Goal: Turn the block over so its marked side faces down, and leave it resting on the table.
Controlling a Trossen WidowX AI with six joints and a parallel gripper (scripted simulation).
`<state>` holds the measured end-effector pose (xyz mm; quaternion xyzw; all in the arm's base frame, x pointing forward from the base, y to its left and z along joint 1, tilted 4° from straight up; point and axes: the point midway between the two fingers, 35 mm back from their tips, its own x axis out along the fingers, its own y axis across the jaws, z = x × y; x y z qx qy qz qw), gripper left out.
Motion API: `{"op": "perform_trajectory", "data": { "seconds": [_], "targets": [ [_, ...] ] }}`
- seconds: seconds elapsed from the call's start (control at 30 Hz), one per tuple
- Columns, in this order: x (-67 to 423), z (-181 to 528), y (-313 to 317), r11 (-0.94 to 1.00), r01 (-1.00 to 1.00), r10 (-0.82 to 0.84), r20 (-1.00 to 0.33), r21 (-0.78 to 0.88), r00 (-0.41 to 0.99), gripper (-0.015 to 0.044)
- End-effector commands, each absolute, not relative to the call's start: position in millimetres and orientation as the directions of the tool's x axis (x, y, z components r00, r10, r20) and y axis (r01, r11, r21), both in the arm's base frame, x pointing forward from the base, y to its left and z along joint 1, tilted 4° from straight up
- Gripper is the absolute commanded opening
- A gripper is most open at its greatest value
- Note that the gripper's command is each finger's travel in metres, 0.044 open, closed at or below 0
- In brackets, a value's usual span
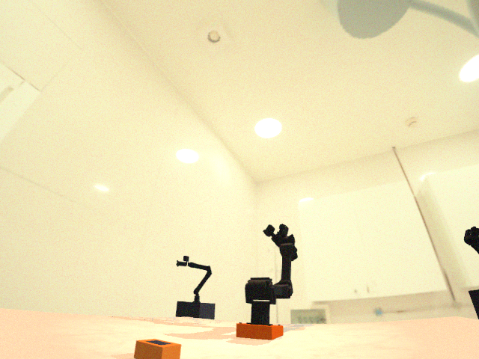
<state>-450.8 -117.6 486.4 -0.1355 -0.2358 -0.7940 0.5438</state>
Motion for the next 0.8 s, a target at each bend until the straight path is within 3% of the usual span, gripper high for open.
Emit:
{"op": "perform_trajectory", "data": {
  "seconds": [0.0,0.17,0.43,0.77],
  "targets": [
    [-450,488,-118,-0.297,0.928,-0.799,0.474,0.226,-0.371,0.0426],
    [-418,525,-114,-0.280,0.945,-0.774,0.542,0.169,-0.326,0.0440],
    [-314,603,-122,-0.209,0.978,-0.715,0.686,-0.030,-0.132,0.0440],
    [-211,651,-107,-0.156,0.970,-0.641,0.766,-0.188,0.045,0.0440]
  ]
}}
